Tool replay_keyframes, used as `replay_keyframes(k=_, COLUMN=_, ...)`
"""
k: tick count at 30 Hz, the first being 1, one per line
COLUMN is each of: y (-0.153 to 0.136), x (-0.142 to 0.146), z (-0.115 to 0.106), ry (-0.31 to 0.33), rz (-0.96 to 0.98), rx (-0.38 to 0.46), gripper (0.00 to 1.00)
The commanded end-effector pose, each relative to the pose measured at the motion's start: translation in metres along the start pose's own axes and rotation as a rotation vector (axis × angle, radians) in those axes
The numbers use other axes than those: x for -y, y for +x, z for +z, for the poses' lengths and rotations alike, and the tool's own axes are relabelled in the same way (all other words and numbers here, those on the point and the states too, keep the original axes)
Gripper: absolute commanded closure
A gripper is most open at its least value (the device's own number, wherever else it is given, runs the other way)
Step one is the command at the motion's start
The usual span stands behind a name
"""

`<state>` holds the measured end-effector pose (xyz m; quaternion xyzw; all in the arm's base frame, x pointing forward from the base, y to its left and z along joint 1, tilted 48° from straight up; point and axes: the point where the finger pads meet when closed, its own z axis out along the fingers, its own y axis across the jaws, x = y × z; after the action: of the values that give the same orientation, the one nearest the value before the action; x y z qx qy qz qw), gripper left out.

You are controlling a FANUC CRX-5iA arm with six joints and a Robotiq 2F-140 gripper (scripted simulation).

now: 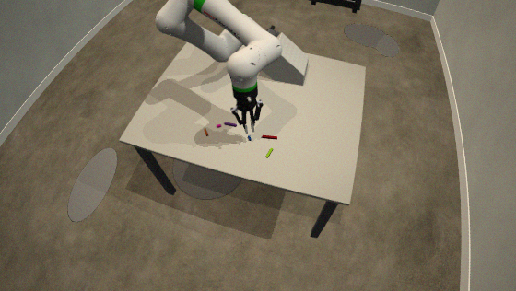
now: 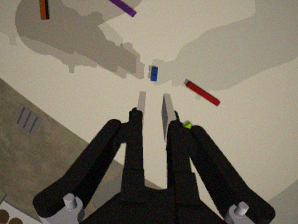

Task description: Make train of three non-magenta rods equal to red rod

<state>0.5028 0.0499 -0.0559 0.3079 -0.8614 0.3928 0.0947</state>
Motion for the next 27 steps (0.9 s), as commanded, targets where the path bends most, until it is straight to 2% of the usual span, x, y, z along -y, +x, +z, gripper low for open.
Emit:
replay_keyframes(k=1, y=-0.0001, x=0.0001, z=-0.0057, ry=0.000, rz=0.000, rx=0.000, gripper=0.85)
replay_keyframes(k=2, y=-0.0001, x=0.0001, z=-0.0057, ry=0.000, rz=0.000, rx=0.000, gripper=0.85)
replay_keyframes(k=3, y=-0.0001, x=0.0001, z=-0.0057, ry=0.000, rz=0.000, rx=0.000, gripper=0.00)
replay_keyframes(k=27, y=-0.0008, x=-0.0004, z=-0.0056, ry=0.000, rz=-0.018, rx=0.000, gripper=0.00)
